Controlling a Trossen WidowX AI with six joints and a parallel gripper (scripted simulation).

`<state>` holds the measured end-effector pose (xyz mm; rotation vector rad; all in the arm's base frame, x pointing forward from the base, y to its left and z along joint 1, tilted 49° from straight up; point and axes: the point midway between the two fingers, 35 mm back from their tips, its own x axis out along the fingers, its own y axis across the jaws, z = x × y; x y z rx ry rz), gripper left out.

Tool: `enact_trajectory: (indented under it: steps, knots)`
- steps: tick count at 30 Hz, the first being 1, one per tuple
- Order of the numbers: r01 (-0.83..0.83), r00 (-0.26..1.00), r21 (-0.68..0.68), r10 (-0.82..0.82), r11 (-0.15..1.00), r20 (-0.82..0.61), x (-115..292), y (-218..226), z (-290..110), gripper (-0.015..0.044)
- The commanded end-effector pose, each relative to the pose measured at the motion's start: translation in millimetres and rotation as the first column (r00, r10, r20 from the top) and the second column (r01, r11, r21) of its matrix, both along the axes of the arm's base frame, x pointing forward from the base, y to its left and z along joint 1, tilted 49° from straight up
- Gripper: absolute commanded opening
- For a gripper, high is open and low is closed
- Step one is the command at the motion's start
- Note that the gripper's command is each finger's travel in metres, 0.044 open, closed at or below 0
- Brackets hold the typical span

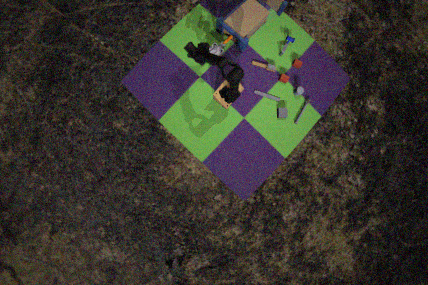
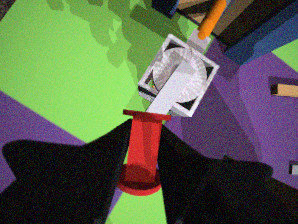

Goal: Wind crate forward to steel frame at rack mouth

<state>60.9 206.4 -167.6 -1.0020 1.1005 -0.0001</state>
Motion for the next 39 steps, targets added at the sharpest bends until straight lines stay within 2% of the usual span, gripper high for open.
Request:
enact_trajectory:
  steps: [1,20,22,39]
  knots:
    - [-0.003,1.0,-0.03,0.003,1.0,0.003,0.8,-12.7,10.0,0.0]
    - [-0.003,1.0,-0.034,0.003,0.999,0.005,18.7,-39.1,40.8,0.0]
    - [0.004,1.0,-0.007,-0.004,1.0,-0.018,11.7,-29.4,32.2,0.0]
    - [0.005,1.0,-0.007,-0.005,1.0,-0.018,11.9,-29.7,32.4,0.044]
